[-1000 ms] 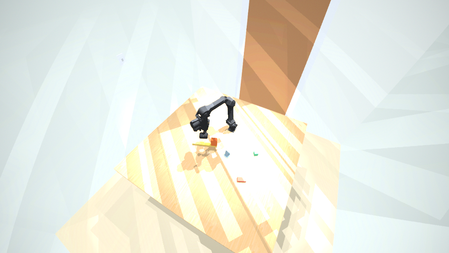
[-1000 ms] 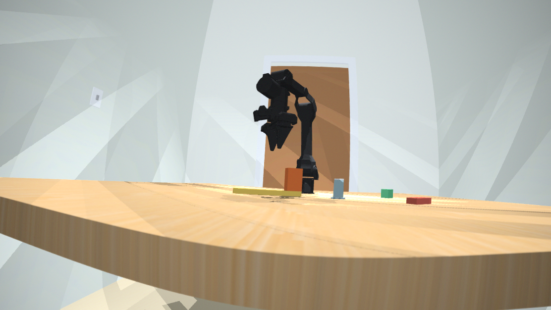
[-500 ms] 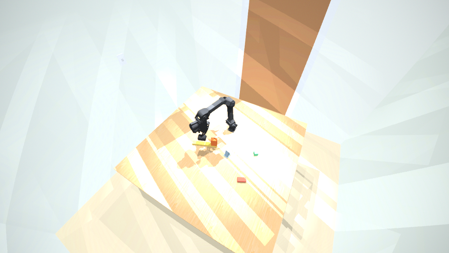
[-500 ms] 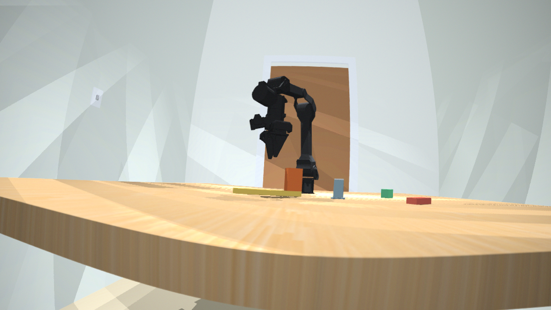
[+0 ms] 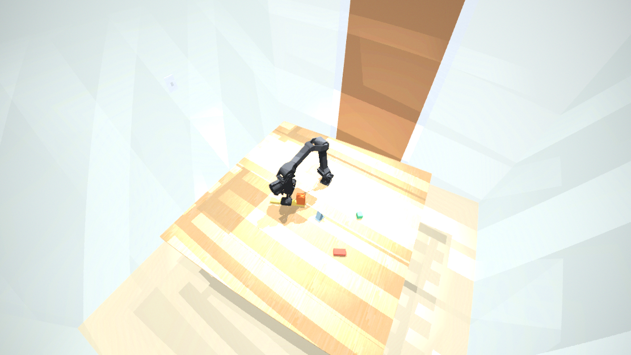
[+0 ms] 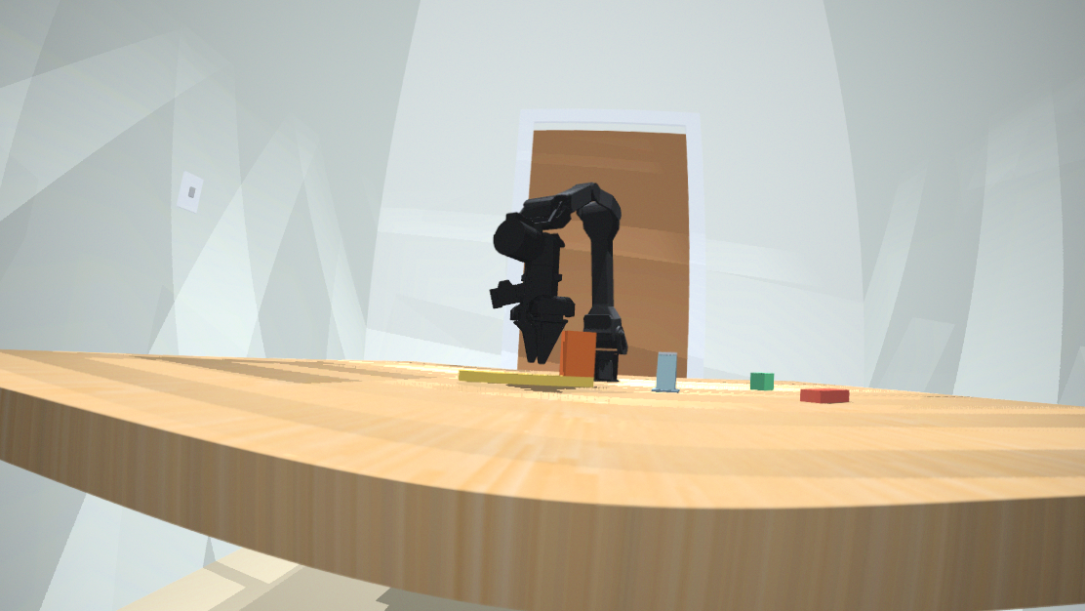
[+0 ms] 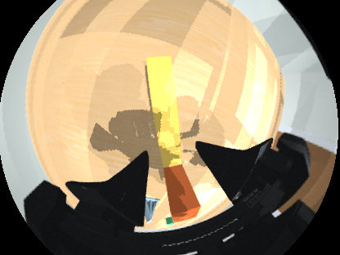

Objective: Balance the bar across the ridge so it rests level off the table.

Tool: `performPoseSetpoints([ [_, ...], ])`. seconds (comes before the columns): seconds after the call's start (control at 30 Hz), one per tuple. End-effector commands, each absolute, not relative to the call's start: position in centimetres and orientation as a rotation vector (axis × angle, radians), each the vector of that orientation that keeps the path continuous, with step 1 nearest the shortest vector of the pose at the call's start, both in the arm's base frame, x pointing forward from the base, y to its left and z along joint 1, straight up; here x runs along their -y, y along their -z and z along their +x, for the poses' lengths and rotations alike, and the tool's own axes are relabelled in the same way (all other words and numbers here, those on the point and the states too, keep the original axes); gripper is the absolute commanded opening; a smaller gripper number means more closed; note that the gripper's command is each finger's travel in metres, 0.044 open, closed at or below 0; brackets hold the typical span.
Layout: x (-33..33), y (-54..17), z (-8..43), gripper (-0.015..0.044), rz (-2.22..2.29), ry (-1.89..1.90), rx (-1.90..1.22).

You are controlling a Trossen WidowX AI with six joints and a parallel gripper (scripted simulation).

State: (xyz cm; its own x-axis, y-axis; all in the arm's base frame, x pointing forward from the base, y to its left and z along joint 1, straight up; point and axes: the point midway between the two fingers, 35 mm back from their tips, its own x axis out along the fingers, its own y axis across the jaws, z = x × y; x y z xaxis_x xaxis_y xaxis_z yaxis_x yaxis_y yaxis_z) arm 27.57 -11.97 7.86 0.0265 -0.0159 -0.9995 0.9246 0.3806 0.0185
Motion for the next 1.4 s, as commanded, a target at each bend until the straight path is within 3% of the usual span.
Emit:
performPoseSetpoints([
  [0.0, 11.9, -7.4, 27.5, 0.0315, 0.921, 0.911, -1.334],
  [1.07, 11.9, -4.9, 27.6, 0.0315, 0.921, 0.911, -1.334],
  [1.3, 12.0, -5.0, 27.6, 0.0131, 0.914, 0.911, -1.333],
  [1.37, 12.0, -5.0, 27.6, 0.0118, 0.914, 0.911, -1.333],
])
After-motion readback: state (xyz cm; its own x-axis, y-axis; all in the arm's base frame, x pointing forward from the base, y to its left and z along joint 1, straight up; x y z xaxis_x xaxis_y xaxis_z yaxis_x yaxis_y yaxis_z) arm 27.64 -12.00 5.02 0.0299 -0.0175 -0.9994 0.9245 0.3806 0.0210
